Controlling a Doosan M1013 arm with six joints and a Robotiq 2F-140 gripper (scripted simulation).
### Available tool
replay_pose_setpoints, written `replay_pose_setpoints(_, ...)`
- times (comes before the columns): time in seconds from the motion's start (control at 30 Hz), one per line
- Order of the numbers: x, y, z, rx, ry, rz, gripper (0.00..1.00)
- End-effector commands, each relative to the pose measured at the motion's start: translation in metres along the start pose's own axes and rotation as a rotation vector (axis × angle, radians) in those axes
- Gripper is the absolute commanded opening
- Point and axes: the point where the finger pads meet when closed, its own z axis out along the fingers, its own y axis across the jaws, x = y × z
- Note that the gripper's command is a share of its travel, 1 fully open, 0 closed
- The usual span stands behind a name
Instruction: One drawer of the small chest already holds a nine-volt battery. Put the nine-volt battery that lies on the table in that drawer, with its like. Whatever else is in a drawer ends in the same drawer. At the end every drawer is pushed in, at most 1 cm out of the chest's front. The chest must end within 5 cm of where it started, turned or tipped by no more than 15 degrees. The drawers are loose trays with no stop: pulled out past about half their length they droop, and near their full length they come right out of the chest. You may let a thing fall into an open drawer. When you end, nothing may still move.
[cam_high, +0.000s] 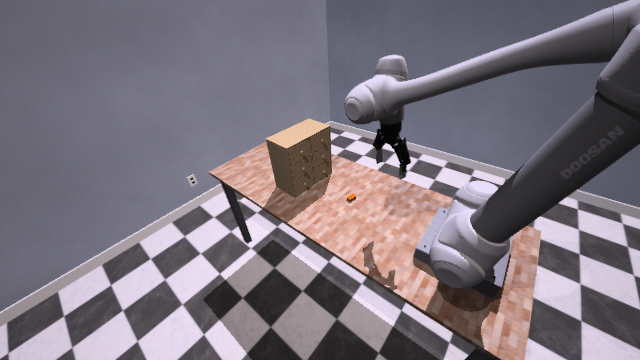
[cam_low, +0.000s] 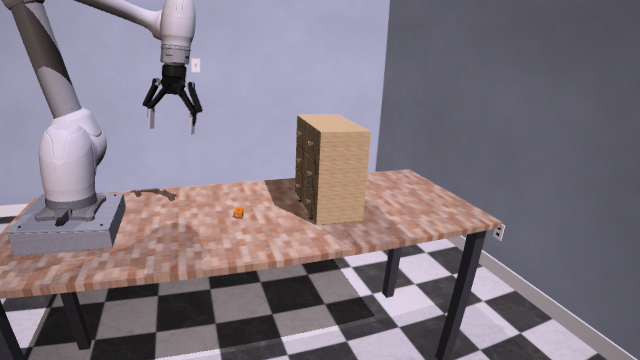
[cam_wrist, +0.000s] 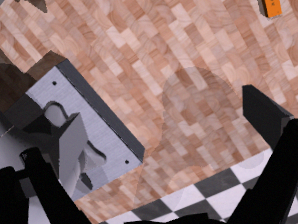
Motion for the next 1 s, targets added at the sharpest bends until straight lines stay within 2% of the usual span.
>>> replay_pose_setpoints(0.0,0.000,0.000,0.000,0.000,0.000,0.000,1.00)
replay_pose_setpoints(0.57,0.000,0.001,-0.001,0.000,0.001,-0.002,1.00)
replay_pose_setpoints(0.63,0.004,0.022,-0.013,-0.007,0.008,-0.046,1.00)
replay_pose_setpoints(0.7,0.011,0.070,-0.039,-0.028,0.025,-0.155,1.00)
replay_pose_setpoints(0.77,0.011,0.074,-0.041,-0.028,0.025,-0.155,1.00)
replay_pose_setpoints(0.8,0.013,0.101,-0.055,-0.042,0.034,-0.224,1.00)
replay_pose_setpoints(0.87,0.014,0.107,-0.058,-0.042,0.034,-0.224,1.00)
replay_pose_setpoints(0.9,0.014,0.137,-0.071,-0.058,0.040,-0.293,1.00)
replay_pose_setpoints(0.97,0.014,0.141,-0.073,-0.058,0.040,-0.293,1.00)
